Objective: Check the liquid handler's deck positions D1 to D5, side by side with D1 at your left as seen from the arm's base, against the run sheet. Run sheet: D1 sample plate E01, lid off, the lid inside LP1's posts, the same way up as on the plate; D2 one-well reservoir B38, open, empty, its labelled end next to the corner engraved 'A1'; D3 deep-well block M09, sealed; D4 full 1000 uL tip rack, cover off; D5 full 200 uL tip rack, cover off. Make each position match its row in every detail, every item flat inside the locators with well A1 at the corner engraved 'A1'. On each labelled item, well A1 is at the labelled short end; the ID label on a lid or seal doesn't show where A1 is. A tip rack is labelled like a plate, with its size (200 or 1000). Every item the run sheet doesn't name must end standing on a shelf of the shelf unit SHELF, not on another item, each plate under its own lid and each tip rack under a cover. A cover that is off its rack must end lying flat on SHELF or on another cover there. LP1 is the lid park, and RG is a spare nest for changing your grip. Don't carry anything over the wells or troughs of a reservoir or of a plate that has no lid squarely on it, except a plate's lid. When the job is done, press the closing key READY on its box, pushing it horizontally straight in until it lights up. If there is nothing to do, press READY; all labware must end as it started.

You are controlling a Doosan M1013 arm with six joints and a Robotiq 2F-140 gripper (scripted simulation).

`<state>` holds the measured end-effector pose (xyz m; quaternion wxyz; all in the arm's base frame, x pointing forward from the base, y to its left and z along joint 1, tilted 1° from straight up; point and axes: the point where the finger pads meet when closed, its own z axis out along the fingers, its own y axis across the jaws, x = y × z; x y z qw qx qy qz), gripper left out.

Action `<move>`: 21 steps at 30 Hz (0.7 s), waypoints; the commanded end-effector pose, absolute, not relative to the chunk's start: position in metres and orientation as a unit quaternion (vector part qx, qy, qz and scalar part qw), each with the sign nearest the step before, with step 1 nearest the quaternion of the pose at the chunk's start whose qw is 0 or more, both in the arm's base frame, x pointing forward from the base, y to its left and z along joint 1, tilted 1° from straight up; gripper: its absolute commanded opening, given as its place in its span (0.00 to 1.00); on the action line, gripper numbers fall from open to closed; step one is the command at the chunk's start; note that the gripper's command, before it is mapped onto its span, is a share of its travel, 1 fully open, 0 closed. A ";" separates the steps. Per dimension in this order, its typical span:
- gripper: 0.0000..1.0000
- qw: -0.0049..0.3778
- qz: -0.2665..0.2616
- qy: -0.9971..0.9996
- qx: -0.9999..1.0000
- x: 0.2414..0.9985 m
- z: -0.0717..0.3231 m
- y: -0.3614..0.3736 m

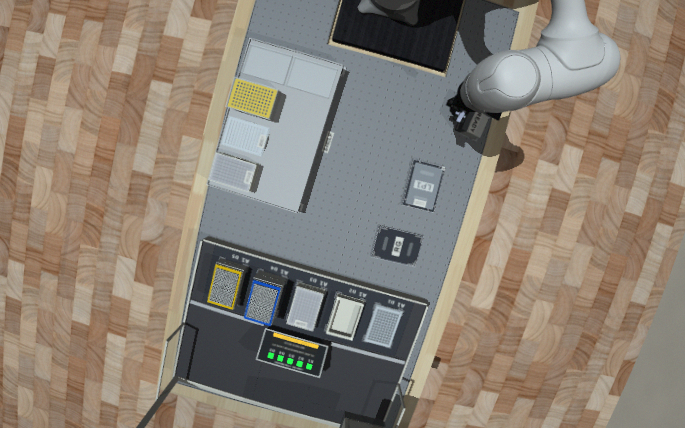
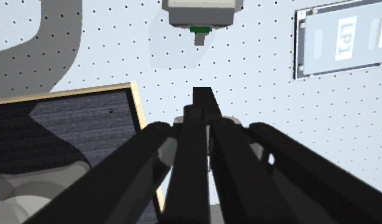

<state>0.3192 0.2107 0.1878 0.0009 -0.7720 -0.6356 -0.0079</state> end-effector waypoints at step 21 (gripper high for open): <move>0.10 -0.002 -0.007 -0.635 -0.772 0.320 0.152 0.210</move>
